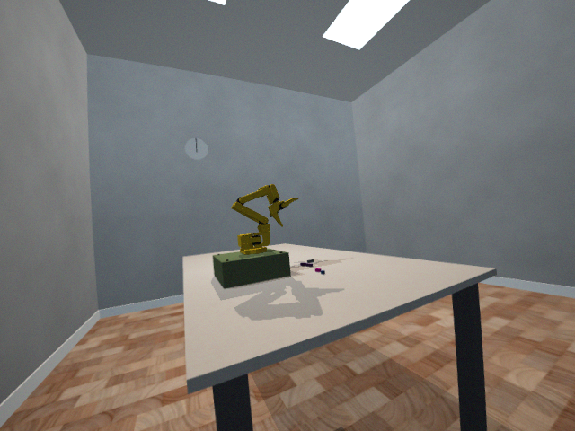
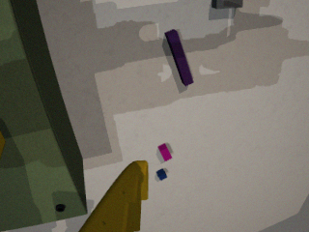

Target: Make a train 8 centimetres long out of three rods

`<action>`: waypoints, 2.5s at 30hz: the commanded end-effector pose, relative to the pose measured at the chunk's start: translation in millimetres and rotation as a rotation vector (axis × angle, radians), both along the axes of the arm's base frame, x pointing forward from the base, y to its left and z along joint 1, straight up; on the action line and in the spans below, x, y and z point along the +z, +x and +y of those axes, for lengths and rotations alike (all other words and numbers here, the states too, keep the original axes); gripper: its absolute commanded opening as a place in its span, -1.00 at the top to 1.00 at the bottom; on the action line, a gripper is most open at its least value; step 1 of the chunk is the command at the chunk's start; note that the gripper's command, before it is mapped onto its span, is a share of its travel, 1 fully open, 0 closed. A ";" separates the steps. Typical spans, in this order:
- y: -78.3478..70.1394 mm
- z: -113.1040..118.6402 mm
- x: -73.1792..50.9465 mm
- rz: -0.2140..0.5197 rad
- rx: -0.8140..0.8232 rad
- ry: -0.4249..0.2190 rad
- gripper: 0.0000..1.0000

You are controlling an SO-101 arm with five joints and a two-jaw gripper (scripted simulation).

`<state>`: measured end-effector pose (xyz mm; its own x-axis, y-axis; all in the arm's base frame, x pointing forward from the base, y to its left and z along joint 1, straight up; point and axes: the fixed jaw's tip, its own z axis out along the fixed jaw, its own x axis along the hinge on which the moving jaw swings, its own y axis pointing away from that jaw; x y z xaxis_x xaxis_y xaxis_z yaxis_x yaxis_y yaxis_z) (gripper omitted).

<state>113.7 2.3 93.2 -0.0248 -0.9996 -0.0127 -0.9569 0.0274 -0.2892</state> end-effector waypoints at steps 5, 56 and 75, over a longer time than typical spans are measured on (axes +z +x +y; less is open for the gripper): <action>-2.8 12.5 -4.8 0.026 0.101 0.002 -1.00; -74.3 101.6 -23.8 0.102 1.175 -0.067 -1.00; -74.0 102.6 -25.0 0.106 1.176 -0.070 -1.00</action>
